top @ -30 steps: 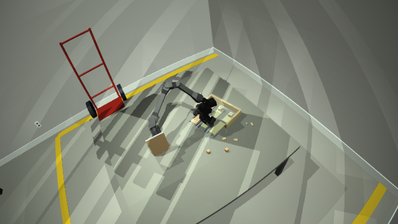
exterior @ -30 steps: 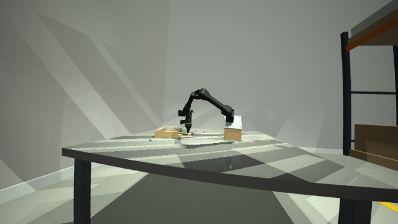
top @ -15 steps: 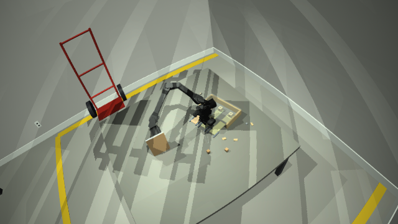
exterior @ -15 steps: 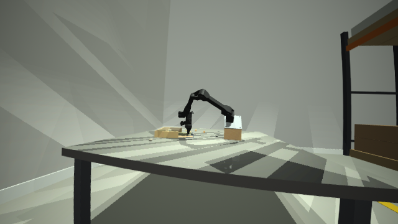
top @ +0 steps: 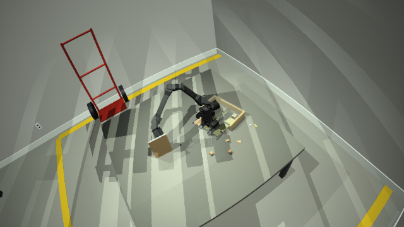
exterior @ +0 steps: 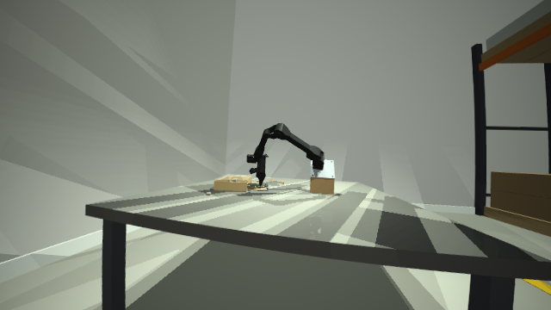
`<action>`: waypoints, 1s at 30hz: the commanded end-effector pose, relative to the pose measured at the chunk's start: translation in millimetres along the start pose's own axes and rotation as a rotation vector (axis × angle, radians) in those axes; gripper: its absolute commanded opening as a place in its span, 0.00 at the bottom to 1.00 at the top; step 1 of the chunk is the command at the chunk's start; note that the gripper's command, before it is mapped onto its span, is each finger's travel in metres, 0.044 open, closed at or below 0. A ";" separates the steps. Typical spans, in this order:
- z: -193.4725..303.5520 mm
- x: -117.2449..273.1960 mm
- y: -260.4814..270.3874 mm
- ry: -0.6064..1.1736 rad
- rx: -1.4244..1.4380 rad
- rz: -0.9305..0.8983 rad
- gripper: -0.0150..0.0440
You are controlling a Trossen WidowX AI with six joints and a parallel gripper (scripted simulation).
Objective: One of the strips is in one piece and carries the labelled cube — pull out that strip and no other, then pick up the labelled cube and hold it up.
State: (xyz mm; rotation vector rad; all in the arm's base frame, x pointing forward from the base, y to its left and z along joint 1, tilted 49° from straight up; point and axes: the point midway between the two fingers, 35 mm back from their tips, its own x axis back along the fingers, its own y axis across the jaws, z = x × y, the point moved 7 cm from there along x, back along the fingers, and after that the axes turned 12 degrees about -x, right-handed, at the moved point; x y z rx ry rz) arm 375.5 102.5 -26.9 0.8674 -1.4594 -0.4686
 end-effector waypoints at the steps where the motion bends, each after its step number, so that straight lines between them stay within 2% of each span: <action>1: 0.0 -0.9 0.2 -0.001 -0.003 -0.003 0.25; 30: -0.9 -3.7 -0.3 -0.001 -0.003 -0.003 0.25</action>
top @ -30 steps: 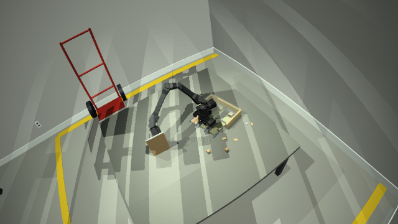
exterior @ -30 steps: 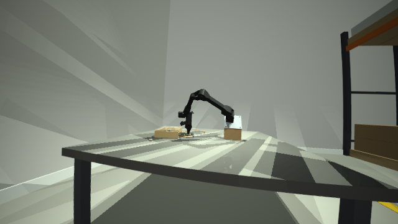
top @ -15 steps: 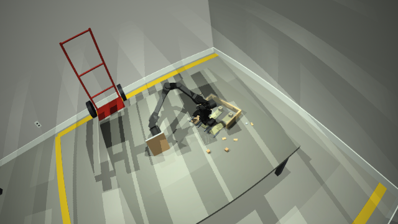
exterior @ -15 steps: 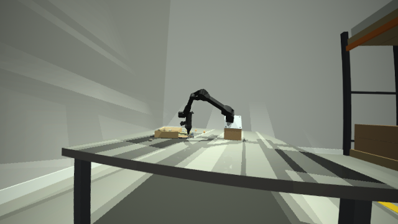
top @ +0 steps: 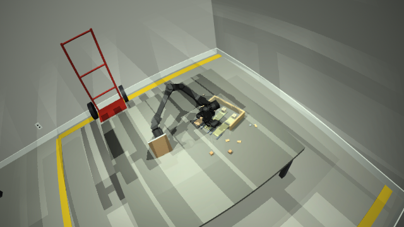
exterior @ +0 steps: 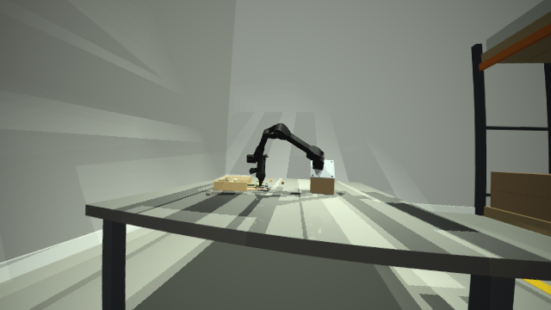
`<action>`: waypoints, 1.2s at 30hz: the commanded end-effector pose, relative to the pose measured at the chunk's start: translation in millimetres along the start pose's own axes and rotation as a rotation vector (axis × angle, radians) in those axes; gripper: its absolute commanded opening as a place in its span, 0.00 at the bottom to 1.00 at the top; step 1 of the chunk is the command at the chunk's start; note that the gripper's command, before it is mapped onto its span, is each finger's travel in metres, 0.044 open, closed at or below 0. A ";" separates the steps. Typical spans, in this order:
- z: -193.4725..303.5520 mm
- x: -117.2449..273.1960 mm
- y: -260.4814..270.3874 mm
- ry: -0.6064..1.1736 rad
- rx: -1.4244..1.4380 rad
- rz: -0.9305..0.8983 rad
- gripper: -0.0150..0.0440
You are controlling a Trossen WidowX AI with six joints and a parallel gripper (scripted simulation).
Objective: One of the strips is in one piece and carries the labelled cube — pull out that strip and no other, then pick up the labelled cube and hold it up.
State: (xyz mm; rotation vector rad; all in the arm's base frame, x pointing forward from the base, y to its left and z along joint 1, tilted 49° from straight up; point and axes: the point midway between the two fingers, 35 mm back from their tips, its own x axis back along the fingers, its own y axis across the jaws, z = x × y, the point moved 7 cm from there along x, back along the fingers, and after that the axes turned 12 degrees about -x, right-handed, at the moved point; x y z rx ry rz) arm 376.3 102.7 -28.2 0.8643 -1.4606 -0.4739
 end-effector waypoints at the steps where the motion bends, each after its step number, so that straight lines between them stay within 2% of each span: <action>1: 0.5 -2.9 0.5 0.002 0.001 -0.002 0.25; 36: 53.8 -4.6 -10.6 0.004 -0.001 -0.002 0.25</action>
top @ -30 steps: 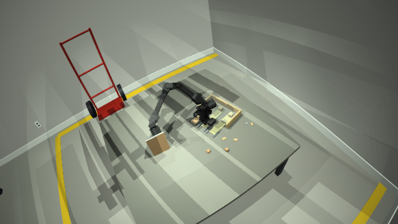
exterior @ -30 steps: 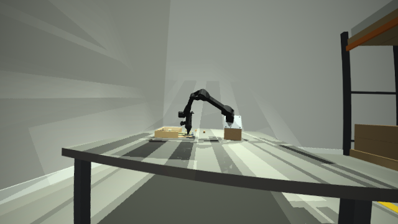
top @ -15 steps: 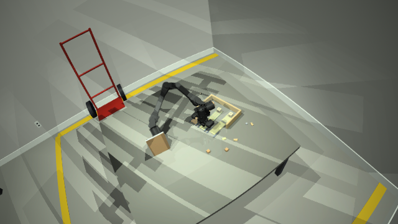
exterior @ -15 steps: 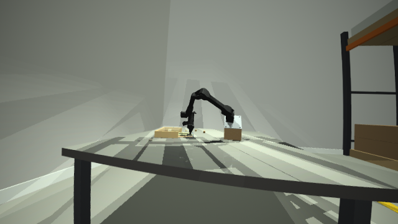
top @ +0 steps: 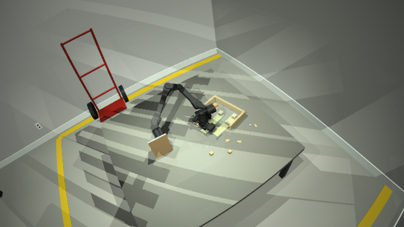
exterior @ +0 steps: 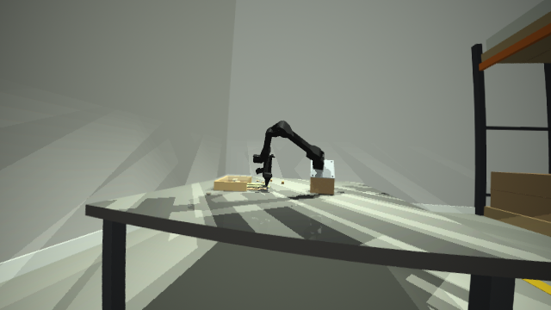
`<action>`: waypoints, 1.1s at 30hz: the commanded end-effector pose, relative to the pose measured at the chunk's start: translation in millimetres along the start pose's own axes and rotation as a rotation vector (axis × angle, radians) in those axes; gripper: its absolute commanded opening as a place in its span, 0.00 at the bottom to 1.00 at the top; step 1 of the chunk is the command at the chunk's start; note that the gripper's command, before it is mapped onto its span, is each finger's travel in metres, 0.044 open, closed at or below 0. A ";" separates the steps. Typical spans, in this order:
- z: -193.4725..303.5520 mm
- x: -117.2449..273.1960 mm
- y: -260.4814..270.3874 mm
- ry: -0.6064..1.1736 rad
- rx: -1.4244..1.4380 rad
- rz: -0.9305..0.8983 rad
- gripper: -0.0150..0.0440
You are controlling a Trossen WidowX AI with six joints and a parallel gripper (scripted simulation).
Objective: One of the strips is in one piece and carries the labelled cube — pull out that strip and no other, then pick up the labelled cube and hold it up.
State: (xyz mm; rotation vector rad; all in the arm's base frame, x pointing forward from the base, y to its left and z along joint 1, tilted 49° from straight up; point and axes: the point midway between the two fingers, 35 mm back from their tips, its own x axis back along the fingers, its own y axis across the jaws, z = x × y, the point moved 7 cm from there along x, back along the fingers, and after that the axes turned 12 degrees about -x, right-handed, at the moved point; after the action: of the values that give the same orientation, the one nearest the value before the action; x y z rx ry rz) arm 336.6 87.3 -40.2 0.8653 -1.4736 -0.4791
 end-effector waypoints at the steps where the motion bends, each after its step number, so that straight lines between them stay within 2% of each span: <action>1: 12.2 -4.3 -1.0 0.018 -0.003 -0.001 0.25; 33: 59.6 -4.2 -9.8 0.019 -0.005 -0.001 0.25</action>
State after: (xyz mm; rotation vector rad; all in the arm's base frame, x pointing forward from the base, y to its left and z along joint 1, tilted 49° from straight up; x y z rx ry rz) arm 292.3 71.0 -52.9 0.8647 -1.4759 -0.4831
